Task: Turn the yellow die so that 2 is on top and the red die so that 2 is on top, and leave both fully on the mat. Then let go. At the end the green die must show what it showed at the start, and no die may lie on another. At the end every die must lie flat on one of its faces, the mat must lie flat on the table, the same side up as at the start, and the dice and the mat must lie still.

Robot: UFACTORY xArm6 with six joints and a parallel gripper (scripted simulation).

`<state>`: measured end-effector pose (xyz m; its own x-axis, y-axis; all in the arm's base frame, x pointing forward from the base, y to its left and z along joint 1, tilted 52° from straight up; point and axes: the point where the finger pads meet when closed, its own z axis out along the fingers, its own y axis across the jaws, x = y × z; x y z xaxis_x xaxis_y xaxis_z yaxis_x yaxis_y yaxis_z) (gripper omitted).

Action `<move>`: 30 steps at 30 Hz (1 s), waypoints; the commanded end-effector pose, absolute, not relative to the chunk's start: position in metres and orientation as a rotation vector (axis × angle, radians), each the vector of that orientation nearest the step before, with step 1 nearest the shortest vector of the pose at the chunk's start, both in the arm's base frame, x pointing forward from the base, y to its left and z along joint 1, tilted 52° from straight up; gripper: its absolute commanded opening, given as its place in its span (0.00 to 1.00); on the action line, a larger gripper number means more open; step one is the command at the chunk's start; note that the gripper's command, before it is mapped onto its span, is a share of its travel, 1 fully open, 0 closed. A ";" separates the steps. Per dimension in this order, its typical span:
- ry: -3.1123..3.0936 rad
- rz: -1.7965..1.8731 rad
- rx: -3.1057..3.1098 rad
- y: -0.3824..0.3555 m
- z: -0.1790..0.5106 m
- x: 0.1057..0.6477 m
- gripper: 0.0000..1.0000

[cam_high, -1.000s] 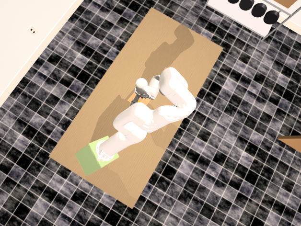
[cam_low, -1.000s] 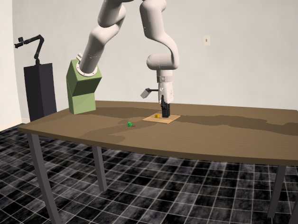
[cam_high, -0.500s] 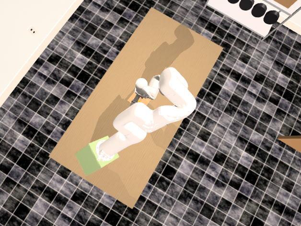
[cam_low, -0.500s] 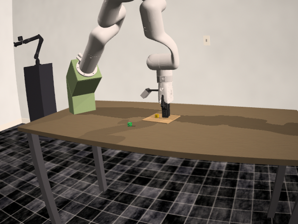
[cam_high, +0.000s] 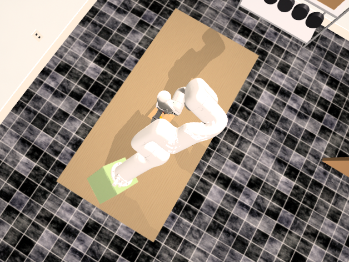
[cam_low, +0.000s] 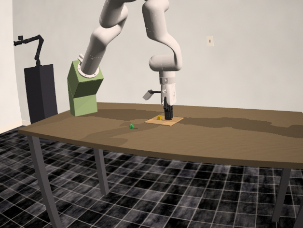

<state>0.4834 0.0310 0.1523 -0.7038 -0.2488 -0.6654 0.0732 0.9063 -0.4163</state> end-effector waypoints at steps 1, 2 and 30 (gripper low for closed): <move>2.291 -0.537 -0.125 0.031 0.153 0.484 0.11; 2.291 -0.537 -0.125 0.031 0.152 0.484 0.11; 2.291 -0.537 -0.125 0.030 0.151 0.486 0.11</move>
